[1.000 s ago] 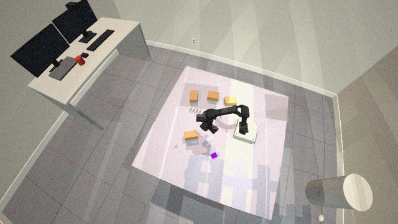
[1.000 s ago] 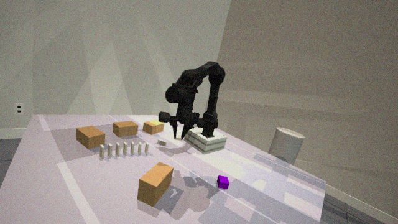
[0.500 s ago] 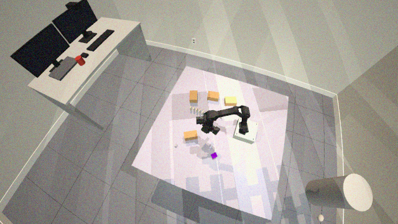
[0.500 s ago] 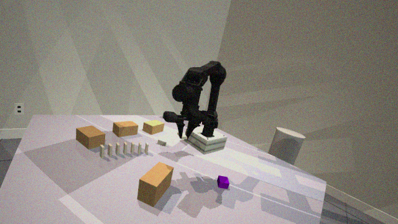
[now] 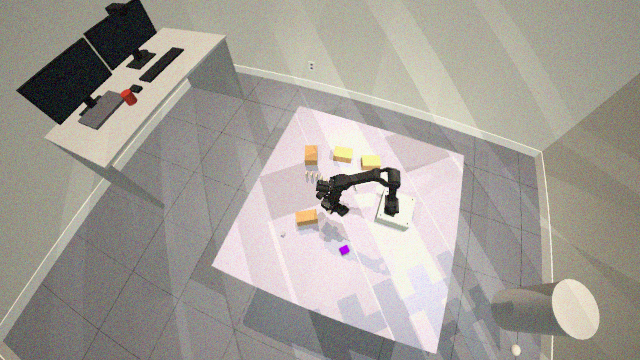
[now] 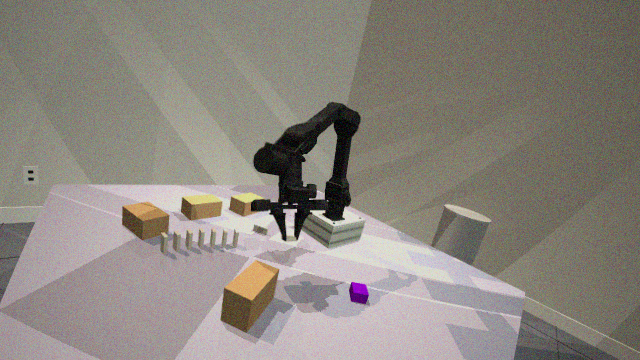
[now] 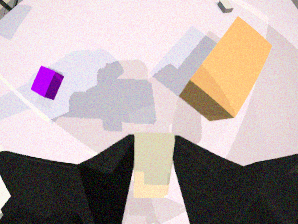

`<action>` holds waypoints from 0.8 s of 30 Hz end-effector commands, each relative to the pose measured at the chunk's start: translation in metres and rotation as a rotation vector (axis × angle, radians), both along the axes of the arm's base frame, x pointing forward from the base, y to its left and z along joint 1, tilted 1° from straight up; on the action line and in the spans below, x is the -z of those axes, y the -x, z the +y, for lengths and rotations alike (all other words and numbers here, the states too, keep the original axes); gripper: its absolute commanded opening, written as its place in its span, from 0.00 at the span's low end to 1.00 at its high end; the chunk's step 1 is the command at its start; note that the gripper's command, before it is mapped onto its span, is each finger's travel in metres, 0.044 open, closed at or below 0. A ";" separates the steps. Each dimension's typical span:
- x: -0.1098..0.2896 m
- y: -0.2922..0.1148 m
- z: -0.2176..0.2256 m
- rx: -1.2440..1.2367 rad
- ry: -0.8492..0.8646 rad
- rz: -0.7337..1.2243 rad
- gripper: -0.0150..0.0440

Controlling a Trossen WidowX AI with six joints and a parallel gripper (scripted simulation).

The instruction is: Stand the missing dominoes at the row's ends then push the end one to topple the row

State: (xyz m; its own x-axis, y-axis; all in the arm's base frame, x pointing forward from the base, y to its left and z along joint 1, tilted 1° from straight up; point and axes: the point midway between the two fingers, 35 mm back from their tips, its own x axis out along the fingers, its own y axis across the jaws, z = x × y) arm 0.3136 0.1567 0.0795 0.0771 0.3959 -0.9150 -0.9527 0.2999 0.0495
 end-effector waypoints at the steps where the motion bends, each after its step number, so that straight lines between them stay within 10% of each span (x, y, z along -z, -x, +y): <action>1: 0.009 -0.003 0.000 0.011 -0.113 -0.010 0.44; 24: 0.013 -0.004 -0.021 0.008 -0.701 -0.187 0.44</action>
